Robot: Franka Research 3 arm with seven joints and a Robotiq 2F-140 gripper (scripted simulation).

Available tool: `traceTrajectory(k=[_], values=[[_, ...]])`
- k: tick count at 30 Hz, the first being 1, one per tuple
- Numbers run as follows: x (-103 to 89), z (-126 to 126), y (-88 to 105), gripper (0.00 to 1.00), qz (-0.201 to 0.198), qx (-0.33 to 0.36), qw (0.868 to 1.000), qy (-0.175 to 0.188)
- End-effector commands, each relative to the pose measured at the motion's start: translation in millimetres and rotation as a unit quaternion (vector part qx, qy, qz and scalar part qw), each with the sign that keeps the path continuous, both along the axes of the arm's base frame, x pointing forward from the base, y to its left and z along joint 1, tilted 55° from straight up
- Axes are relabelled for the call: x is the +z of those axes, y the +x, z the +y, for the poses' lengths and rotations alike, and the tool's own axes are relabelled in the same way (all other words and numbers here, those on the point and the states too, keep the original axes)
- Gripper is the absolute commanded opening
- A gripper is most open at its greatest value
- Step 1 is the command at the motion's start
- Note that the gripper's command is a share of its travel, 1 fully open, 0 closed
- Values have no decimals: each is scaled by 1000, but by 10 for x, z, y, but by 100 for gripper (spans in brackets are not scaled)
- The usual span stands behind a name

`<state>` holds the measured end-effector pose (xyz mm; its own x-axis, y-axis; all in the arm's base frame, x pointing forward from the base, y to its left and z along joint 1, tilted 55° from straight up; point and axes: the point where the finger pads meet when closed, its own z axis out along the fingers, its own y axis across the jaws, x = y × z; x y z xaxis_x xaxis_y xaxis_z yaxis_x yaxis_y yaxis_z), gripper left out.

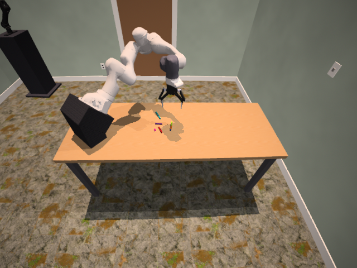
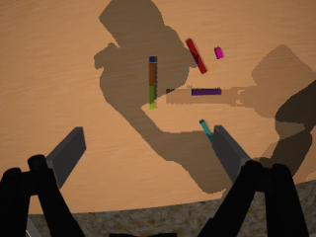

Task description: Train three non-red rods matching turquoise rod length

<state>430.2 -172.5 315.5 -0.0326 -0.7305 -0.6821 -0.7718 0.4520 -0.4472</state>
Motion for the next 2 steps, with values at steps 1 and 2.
traceTrajectory(k=[1,2], values=[[11,-3,-10,100,2,-1,1000,1],[11,-3,-10,100,2,-1,1000,1]])
